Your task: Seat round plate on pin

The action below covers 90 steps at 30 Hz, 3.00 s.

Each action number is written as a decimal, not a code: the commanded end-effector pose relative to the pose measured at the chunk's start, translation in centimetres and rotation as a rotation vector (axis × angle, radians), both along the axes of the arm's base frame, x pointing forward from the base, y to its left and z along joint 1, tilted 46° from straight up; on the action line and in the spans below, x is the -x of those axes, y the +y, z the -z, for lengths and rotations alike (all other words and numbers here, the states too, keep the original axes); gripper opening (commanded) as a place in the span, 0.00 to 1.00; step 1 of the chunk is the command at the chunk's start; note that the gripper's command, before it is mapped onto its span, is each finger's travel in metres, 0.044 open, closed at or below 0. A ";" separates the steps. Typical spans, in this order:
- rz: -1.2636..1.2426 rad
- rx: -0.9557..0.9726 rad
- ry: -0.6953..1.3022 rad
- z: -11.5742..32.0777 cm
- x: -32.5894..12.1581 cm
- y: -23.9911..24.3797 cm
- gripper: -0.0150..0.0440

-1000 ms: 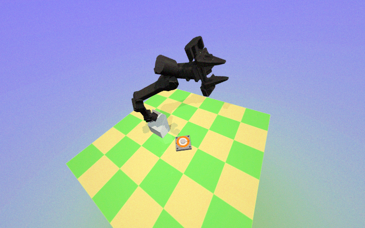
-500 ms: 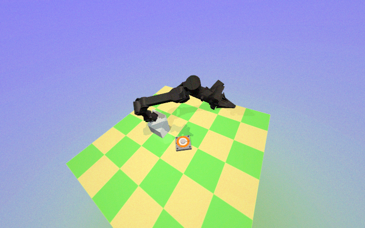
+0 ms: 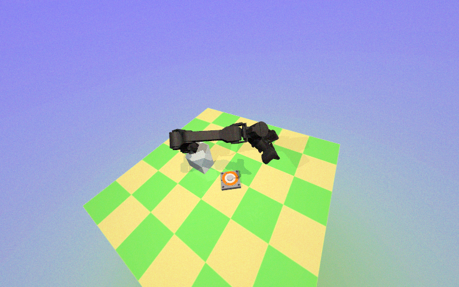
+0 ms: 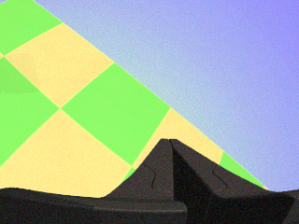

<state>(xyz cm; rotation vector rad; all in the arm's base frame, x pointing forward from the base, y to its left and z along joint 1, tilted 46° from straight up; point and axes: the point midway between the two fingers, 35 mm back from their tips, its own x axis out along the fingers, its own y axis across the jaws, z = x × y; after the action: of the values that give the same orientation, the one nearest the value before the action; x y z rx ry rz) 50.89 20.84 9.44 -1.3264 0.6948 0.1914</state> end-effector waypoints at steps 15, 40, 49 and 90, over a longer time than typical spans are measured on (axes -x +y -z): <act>0.854 -0.128 0.199 12.6 12.9 -15.7 0.25; 1.082 -0.100 0.179 17.3 17.9 -22.0 0.25; 1.082 -0.099 0.178 17.5 17.8 -22.3 0.25; 1.082 -0.098 0.177 15.3 15.6 -24.2 0.25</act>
<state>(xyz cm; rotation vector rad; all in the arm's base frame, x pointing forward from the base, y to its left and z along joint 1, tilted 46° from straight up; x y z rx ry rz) 35.07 -2.92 -6.35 -0.6979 1.4371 -0.5219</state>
